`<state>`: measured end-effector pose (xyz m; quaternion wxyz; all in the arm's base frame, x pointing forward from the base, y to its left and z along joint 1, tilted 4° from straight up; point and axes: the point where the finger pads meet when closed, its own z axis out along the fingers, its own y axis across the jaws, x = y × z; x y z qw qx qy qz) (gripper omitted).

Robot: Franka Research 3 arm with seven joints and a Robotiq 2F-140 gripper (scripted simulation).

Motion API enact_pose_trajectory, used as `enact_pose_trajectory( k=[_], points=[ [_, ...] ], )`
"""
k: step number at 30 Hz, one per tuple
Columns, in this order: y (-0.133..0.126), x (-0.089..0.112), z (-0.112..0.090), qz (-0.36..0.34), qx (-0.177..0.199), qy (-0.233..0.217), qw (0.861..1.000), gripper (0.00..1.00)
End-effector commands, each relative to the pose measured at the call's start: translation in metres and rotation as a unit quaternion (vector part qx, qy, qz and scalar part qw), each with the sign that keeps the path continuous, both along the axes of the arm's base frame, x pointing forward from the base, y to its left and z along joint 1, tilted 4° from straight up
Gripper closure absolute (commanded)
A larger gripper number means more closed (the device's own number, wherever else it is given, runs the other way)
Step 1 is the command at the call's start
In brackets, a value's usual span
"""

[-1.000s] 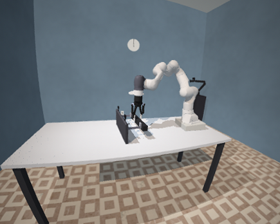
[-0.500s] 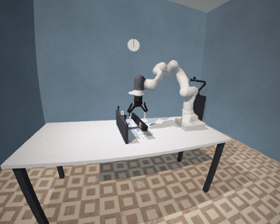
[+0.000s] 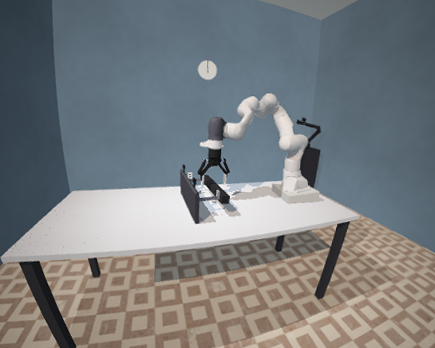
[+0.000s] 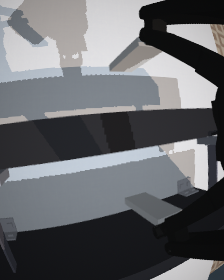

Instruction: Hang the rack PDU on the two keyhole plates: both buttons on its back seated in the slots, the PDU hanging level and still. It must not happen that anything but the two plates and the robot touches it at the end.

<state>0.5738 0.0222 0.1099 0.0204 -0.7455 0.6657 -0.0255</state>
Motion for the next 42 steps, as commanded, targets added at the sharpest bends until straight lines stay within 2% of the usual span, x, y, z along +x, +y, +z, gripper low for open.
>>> enact_pose_trajectory(
  k=[1,5,10,12,19,23,34,42],
  points=[
    [0.000,0.001,0.000,-0.001,0.000,-0.002,1.000,0.00],
    [0.000,0.001,0.003,-0.001,0.000,-0.002,1.000,0.00],
    [0.000,0.000,0.019,-0.001,0.000,-0.002,1.000,0.00],
    [0.000,0.000,0.019,-0.001,0.000,-0.002,1.000,0.00],
    [0.000,-0.002,0.052,-0.001,0.000,-0.002,1.000,0.00],
    [0.000,-0.003,0.062,-0.001,0.000,-0.002,1.000,0.00],
    [0.000,-0.004,0.064,-0.001,0.000,-0.002,1.000,0.00],
    [-0.001,-0.014,0.063,-0.001,0.000,-0.002,1.000,0.00]
  ],
)
